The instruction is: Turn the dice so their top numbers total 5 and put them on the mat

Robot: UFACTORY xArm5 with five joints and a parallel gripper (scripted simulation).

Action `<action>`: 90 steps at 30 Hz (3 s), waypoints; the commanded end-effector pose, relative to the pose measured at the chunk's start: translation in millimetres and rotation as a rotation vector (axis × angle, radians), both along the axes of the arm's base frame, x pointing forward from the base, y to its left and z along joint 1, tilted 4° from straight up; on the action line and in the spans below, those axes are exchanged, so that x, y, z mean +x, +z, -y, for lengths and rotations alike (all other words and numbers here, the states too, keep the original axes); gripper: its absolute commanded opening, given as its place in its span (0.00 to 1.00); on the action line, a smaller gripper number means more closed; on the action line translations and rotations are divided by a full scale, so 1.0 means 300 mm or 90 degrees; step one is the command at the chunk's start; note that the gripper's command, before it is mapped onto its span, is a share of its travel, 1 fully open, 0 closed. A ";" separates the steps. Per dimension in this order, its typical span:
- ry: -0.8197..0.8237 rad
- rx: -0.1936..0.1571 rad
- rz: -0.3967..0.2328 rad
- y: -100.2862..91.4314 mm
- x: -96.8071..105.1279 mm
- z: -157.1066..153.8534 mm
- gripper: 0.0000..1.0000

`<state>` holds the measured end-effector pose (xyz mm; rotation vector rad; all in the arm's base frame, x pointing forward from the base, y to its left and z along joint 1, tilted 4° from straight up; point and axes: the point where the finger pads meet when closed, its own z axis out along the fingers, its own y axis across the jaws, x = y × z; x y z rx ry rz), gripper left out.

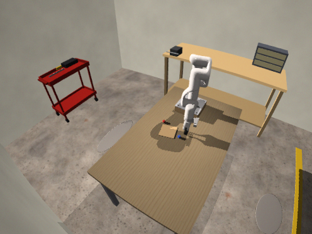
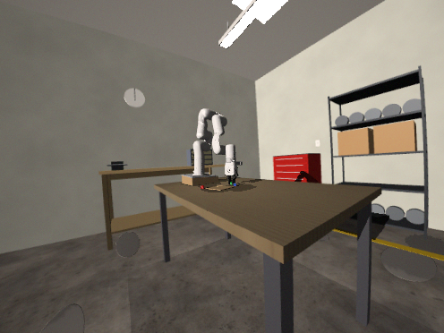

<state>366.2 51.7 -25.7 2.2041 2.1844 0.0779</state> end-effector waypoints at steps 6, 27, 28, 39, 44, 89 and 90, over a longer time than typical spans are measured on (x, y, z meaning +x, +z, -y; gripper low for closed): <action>0.000 0.000 0.002 0.003 0.004 -0.001 0.36; 0.000 0.000 0.002 0.003 0.004 -0.001 0.15; 0.000 0.000 0.002 0.003 0.004 -0.001 0.15; 0.000 0.000 0.002 0.003 0.004 -0.001 0.15; 0.000 0.000 0.002 0.004 0.004 0.000 0.15; -0.147 -0.005 -0.006 0.336 -0.038 0.453 0.15; -0.157 -0.005 -0.006 0.336 -0.045 0.483 0.15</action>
